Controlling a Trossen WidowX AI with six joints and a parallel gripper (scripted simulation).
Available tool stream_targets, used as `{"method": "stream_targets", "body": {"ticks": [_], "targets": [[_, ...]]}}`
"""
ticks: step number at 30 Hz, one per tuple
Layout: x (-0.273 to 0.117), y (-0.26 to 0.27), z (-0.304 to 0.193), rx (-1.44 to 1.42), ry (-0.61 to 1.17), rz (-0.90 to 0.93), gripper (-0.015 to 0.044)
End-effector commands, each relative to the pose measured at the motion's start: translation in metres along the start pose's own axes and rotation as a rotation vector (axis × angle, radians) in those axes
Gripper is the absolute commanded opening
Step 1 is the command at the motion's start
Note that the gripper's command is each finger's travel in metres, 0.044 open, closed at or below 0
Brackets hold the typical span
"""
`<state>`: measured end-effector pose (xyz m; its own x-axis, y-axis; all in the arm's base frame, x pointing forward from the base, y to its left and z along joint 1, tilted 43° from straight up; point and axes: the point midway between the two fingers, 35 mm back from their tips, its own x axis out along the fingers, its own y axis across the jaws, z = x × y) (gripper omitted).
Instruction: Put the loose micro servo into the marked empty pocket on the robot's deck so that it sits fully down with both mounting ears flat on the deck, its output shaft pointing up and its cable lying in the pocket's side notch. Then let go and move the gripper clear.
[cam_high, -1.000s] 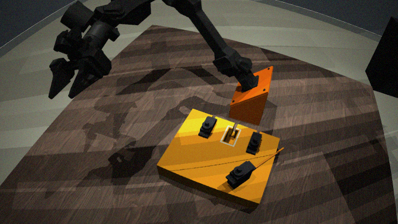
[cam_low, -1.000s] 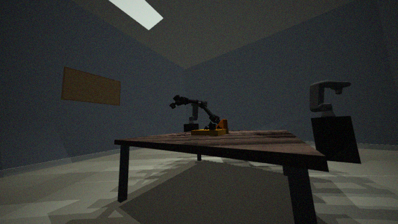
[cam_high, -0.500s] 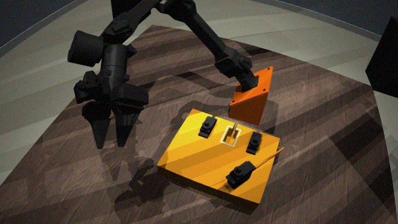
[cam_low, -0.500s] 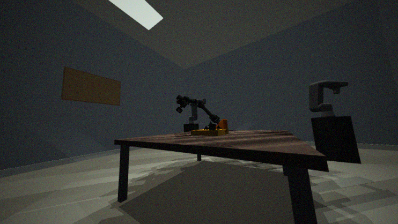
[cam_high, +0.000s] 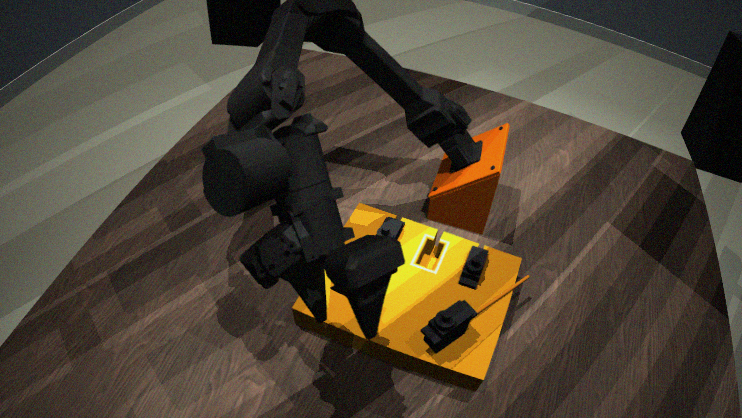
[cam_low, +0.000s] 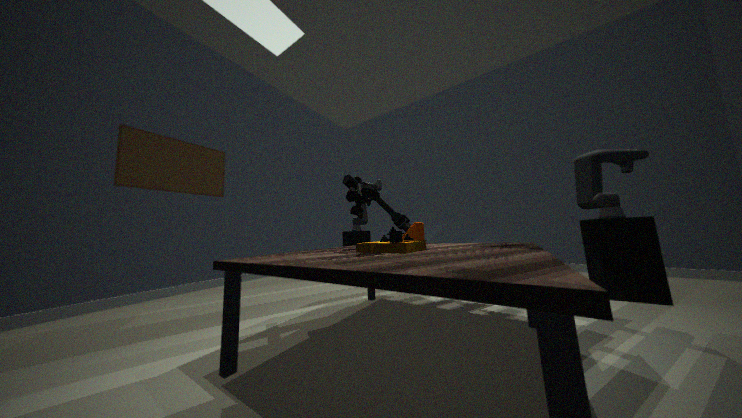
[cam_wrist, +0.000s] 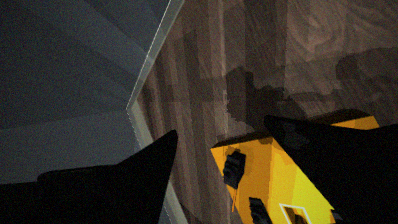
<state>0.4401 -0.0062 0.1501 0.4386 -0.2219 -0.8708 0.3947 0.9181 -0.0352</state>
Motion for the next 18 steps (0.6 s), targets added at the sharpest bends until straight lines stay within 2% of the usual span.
{"method": "stream_targets", "body": {"ticks": [1, 10, 18], "targets": [[0.018, 0.012, -0.032, 0.047, 0.089, -0.091, 0.0440], [0.045, 0.027, -0.105, 0.113, 0.206, -0.359, 0.0440], [0.052, 0.029, -0.162, 0.118, 0.177, -0.619, 0.0440]]}}
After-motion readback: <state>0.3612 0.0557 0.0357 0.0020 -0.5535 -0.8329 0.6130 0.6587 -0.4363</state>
